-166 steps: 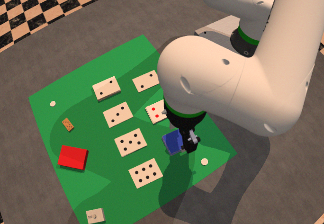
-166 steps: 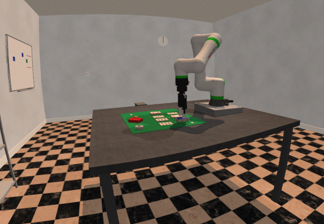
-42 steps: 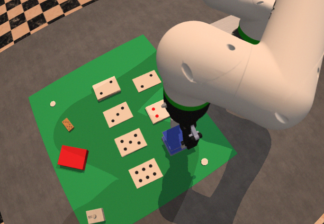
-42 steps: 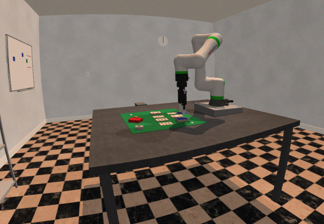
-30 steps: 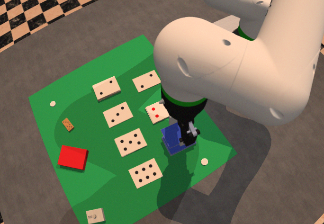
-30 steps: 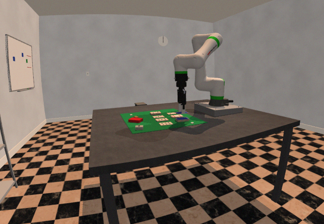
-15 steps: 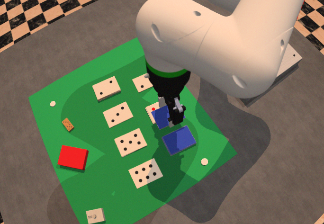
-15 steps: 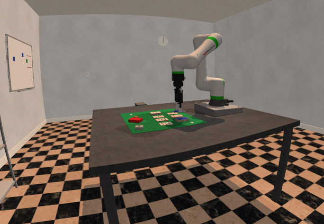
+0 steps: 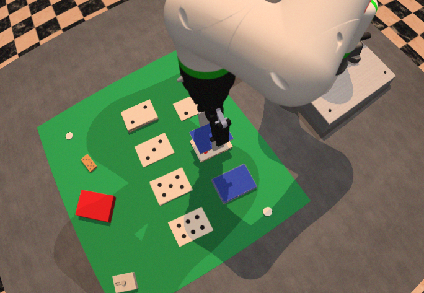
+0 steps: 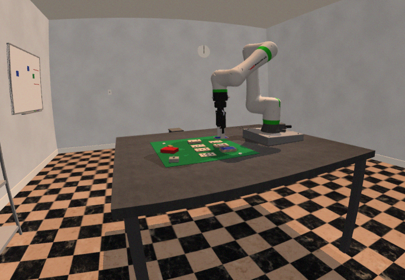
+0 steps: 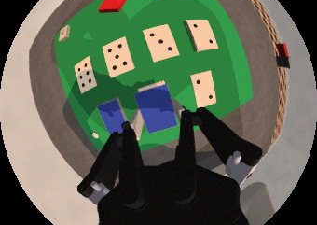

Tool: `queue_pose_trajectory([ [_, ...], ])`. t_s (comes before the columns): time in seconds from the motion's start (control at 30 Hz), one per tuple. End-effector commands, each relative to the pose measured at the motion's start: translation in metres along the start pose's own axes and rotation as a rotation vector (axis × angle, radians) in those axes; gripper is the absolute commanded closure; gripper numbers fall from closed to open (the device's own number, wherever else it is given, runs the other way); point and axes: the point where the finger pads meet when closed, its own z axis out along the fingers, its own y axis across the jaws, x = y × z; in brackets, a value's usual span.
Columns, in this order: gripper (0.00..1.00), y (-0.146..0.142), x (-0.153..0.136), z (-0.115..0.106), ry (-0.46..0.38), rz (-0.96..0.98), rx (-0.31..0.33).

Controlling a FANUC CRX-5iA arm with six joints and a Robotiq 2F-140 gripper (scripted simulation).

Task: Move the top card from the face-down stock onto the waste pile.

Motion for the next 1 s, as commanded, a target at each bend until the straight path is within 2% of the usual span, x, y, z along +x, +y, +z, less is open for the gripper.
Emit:
queue_pose_trajectory([
  [0.0, 0.57, 0.0, 0.0, 0.0, 0.0, 0.0, 0.0],
  [0.53, 0.57, 0.0, 0.0, 0.001, 0.0, 0.0, 0.0],
  [0.97, 0.57, 0.0, 0.0, 0.014, 0.0, 0.0, 0.0],
])
